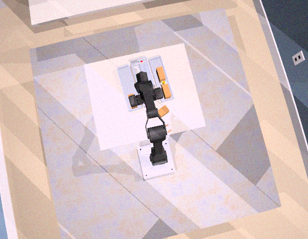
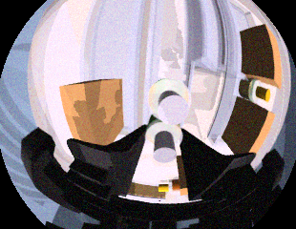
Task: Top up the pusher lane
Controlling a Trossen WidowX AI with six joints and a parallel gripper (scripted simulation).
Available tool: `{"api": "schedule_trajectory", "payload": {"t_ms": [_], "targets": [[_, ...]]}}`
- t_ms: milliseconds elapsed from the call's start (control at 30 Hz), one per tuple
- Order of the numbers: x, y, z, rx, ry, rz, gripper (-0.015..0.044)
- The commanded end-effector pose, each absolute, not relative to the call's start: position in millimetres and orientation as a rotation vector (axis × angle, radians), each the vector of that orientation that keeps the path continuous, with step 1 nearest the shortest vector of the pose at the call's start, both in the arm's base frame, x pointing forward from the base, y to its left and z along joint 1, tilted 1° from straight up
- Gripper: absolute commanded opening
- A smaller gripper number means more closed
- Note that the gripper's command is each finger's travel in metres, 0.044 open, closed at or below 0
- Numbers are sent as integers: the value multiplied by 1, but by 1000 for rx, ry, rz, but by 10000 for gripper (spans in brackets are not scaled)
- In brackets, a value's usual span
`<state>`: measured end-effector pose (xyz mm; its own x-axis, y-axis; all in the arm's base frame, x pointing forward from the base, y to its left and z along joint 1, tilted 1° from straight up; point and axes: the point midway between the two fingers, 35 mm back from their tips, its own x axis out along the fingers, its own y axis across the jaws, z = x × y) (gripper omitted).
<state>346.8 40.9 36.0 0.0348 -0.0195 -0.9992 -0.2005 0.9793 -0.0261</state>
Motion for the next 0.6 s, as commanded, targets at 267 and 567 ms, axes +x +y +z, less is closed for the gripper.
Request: {"api": "schedule_trajectory", "payload": {"t_ms": [267, 567], "targets": [[349, 42, 34, -171, 1516, 141, 0], [348, 41, 34, -171, 1516, 141, 0]]}}
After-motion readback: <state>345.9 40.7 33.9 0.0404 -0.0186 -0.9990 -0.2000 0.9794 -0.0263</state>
